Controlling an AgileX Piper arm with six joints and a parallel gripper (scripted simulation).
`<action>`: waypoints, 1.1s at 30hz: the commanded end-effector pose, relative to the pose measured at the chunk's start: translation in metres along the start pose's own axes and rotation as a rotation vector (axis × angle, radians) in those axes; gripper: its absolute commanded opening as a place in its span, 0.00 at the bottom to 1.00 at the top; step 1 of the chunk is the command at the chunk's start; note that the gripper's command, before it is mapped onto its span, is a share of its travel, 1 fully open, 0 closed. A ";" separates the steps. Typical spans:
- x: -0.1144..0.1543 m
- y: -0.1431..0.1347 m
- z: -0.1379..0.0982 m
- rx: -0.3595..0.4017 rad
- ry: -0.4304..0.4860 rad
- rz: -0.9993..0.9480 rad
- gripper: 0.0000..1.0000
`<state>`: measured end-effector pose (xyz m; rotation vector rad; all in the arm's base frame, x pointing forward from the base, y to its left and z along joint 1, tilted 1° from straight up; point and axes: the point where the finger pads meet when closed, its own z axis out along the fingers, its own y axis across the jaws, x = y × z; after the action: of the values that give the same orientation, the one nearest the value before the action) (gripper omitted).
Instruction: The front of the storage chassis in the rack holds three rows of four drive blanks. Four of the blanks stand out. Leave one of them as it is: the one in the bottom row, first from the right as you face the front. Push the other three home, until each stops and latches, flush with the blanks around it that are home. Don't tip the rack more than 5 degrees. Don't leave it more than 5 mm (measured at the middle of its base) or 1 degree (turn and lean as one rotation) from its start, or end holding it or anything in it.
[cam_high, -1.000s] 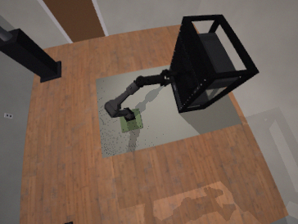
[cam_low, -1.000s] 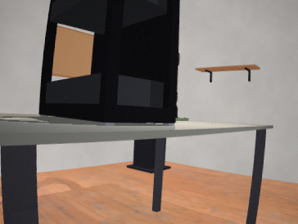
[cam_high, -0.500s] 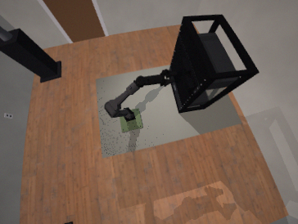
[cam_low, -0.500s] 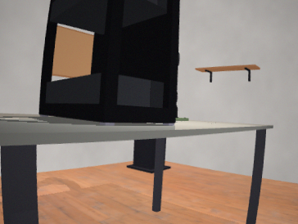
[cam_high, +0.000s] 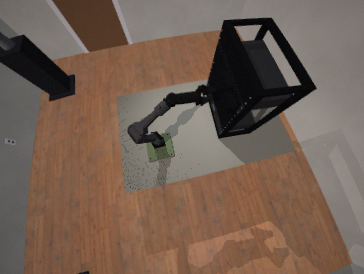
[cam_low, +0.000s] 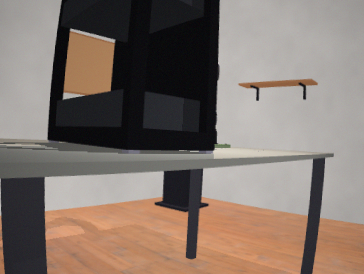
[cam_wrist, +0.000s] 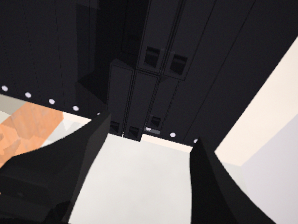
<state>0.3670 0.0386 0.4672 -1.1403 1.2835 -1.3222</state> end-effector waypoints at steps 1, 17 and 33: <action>-0.001 -0.001 0.000 0.001 -0.002 0.001 1.00; -0.001 -0.001 0.000 0.001 -0.002 0.001 0.00; -0.001 -0.001 0.000 0.001 -0.002 0.001 0.00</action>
<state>0.3670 0.0386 0.4672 -1.1403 1.2835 -1.3222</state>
